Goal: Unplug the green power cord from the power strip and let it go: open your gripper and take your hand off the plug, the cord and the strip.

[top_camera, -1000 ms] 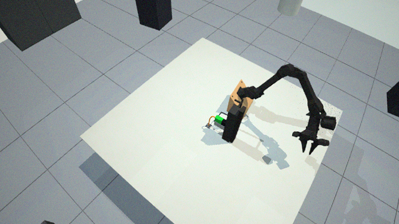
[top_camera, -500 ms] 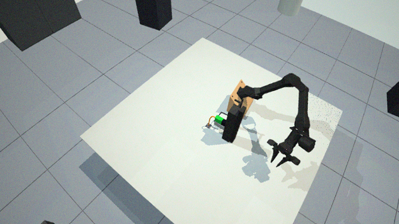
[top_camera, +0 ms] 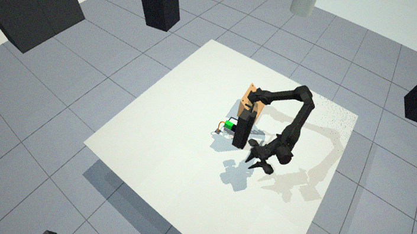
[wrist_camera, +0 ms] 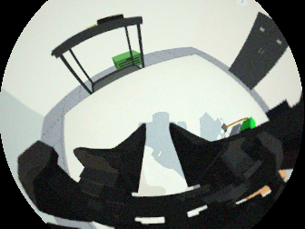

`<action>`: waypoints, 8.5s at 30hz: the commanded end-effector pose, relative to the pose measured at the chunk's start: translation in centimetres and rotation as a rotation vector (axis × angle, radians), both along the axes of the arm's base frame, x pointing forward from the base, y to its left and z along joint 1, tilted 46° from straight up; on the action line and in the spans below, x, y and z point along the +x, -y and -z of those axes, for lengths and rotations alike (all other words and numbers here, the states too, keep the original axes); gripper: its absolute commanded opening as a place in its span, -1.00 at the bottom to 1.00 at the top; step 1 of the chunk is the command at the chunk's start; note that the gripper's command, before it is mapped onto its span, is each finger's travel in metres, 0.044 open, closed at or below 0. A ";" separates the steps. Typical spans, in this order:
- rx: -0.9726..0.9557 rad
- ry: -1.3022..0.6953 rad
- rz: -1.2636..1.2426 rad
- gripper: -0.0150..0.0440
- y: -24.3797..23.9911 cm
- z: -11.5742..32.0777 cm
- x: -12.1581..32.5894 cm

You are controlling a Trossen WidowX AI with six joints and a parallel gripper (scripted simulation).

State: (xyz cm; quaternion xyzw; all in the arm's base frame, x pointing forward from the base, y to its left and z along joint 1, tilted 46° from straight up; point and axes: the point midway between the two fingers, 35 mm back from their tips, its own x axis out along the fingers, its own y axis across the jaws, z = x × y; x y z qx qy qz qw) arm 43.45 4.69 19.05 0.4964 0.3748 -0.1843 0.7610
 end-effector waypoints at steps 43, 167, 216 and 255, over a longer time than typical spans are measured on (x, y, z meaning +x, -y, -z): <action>0.862 -0.844 0.285 0.05 16.6 19.6 -17.6; 0.862 -0.844 0.285 0.05 16.4 19.3 -17.6; 0.857 -0.845 0.280 -0.49 14.7 19.0 -17.4; 0.857 -0.843 0.286 -0.49 19.3 23.2 -18.3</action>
